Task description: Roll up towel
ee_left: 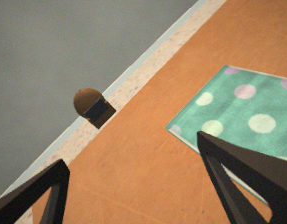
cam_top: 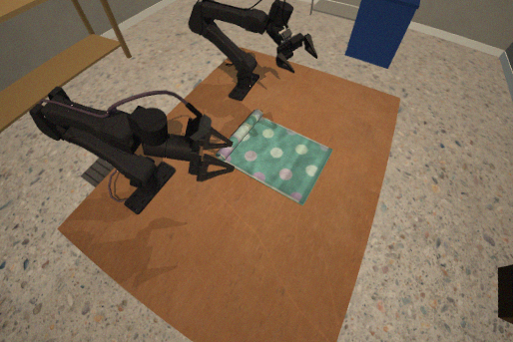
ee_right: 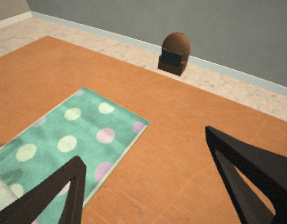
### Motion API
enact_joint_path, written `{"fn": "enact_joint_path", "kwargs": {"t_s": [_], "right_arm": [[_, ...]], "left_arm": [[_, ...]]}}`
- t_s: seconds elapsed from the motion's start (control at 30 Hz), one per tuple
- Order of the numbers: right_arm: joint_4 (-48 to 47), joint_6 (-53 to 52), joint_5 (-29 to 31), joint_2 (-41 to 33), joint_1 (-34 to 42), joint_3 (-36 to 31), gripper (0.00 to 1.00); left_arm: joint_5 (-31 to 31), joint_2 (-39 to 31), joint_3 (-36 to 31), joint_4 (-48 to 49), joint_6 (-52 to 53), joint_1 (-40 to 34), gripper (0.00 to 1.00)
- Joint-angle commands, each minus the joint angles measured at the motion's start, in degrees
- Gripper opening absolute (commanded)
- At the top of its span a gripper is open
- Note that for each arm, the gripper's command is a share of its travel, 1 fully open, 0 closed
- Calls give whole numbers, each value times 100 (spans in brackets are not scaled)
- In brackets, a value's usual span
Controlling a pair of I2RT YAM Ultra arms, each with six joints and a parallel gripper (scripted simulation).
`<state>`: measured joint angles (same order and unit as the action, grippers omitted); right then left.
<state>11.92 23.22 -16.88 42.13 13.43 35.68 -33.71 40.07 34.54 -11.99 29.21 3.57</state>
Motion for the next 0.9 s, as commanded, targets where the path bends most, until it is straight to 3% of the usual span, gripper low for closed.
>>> {"fn": "enact_joint_path", "kwargs": {"t_s": [0.0, 0.2, 0.4, 0.87], "right_arm": [[382, 472, -22, -231, 330, -132, 99], [740, 1030, 169, -197, 1373, -496, 99], [834, 1266, 586, 140, 2568, -761, 98], [329, 1346, 972, 1528, 4038, -846, 98]], "left_arm": [[-583, -191, -76, -732, 874, -26, 99], [-853, -270, -385, -1620, 2213, -494, 99], [-528, -171, -630, -2306, 3187, -1422, 98], [452, 318, -1028, -2289, 3429, -3367, 98]]}}
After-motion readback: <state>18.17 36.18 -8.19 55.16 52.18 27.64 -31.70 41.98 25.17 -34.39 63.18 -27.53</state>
